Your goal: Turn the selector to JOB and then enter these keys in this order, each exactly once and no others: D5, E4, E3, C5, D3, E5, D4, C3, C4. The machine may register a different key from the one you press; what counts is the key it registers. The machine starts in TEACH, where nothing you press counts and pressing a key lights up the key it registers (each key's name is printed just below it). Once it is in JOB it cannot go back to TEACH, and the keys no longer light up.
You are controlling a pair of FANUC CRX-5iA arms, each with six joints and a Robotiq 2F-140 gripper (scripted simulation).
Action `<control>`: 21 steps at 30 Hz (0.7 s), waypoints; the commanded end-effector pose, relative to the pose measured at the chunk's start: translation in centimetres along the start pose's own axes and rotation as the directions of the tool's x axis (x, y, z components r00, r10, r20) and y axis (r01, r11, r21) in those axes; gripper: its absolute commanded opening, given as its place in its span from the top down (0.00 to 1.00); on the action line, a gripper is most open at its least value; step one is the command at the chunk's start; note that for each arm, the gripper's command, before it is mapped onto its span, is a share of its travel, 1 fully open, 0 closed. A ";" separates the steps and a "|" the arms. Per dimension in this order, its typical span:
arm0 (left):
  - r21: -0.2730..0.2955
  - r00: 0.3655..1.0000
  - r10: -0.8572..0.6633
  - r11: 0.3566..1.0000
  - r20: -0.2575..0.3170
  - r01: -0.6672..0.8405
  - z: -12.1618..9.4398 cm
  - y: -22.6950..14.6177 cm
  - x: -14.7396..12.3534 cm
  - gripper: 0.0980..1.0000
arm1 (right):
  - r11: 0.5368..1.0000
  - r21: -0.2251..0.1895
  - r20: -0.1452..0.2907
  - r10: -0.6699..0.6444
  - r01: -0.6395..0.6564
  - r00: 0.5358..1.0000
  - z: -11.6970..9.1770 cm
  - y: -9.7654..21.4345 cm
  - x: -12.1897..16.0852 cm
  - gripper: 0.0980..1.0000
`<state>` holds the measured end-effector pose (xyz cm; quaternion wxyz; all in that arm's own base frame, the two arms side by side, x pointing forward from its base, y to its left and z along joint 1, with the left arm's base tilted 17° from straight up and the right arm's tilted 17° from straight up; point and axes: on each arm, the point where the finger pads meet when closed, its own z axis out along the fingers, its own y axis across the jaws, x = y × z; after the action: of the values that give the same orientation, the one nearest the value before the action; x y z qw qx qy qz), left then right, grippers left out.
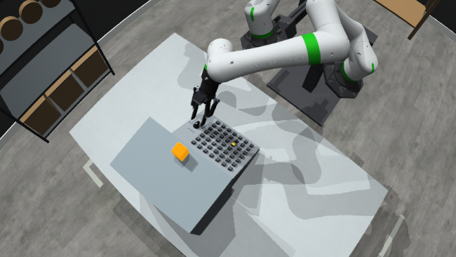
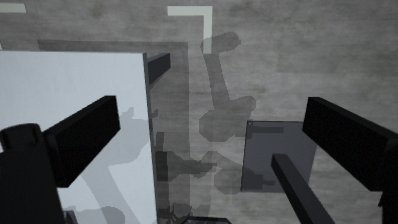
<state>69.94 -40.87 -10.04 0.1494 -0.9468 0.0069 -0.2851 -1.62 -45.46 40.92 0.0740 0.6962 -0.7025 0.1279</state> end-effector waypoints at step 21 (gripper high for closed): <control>-0.002 1.000 -0.001 1.000 -0.002 0.001 0.4 0.1 0.1 0.67 | 1.000 0.000 -0.002 0.000 0.000 1.000 -0.1 0.0 0.0 0.00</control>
<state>70.16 -40.75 -10.38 0.1494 -0.9468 0.0069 -0.2851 -1.62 -45.46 40.92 0.0740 0.6962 -0.7025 0.1279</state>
